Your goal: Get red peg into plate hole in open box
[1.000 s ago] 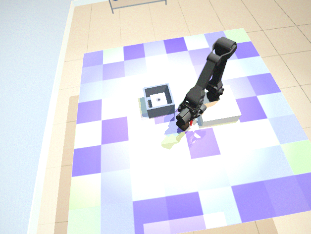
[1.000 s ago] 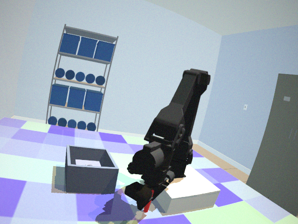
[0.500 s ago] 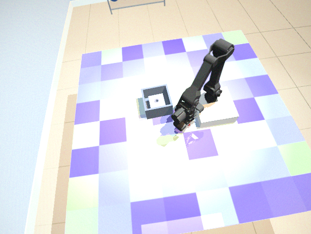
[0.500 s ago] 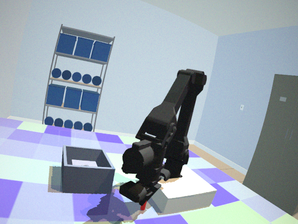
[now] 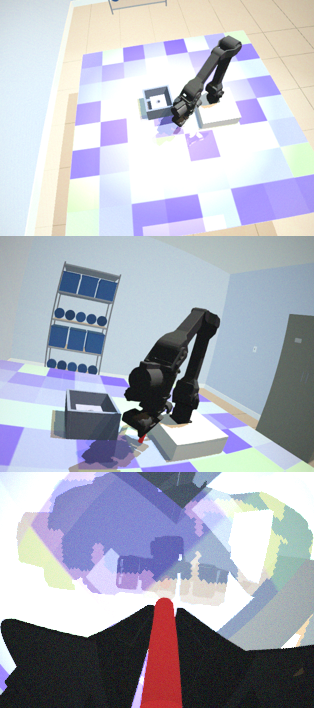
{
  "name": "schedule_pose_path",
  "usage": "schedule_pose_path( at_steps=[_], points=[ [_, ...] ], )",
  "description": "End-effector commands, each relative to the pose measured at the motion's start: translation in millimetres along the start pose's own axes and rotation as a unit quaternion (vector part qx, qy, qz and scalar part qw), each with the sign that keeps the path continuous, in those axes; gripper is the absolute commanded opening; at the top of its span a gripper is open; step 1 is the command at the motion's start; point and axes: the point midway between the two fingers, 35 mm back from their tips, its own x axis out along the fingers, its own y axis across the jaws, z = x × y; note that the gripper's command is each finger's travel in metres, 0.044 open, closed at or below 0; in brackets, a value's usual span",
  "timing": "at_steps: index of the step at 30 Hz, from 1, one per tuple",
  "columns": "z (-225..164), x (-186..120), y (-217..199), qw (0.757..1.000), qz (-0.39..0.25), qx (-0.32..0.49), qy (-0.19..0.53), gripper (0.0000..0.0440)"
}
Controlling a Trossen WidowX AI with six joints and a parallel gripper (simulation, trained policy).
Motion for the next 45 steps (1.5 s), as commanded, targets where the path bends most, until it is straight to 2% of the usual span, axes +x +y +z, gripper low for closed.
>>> schedule_pose_path(
  at_steps=[1,18,30,45],
  points=[
    [11.9,-13.6,4.6,1.0,0.011,-0.012,-0.019,0.0],
    [74.5,-59.5,21.0,0.997,0.031,-0.016,-0.075,0.0],
    [121.8,-58.9,17.7,0.996,0.026,0.02,-0.088,0.0],
    [170.9,-40.6,10.9,0.993,0.024,0.066,-0.092,0.0003]
  ],
)
